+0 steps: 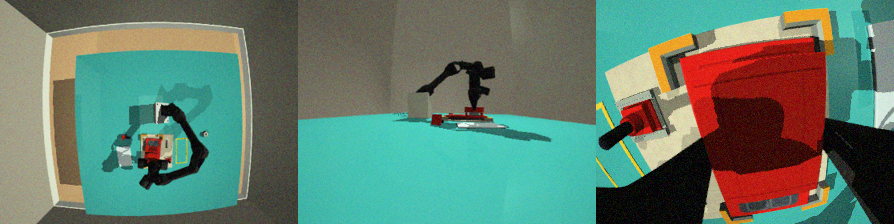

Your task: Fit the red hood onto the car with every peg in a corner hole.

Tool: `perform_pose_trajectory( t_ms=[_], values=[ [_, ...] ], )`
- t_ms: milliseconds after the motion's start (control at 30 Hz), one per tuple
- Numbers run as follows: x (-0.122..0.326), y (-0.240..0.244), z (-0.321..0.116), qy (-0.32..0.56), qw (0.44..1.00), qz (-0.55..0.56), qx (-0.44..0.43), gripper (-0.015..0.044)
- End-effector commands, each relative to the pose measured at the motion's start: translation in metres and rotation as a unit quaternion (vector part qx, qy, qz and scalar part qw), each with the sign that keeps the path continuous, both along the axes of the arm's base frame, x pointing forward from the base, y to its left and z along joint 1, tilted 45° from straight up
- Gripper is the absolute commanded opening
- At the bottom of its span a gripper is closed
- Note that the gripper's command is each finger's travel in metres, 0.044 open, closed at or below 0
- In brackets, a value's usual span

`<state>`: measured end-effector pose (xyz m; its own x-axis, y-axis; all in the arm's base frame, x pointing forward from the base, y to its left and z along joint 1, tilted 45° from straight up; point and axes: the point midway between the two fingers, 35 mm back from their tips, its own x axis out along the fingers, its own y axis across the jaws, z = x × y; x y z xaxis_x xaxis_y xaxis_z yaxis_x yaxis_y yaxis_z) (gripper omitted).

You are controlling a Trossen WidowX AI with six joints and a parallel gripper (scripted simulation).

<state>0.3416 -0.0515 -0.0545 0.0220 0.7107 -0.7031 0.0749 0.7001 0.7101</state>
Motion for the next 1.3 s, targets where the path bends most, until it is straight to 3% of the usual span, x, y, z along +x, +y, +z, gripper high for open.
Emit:
perform_pose_trajectory(
  t_ms=[0, 1267],
  values=[
    [0.0007, -0.0012, 0.0008, -0.002, 1.0, 0.002, -0.002, 0.0],
    [0.0002, 0.0059, -0.0053, -0.003, 1.0, 0.0, -0.003, 0.0]
  ],
)
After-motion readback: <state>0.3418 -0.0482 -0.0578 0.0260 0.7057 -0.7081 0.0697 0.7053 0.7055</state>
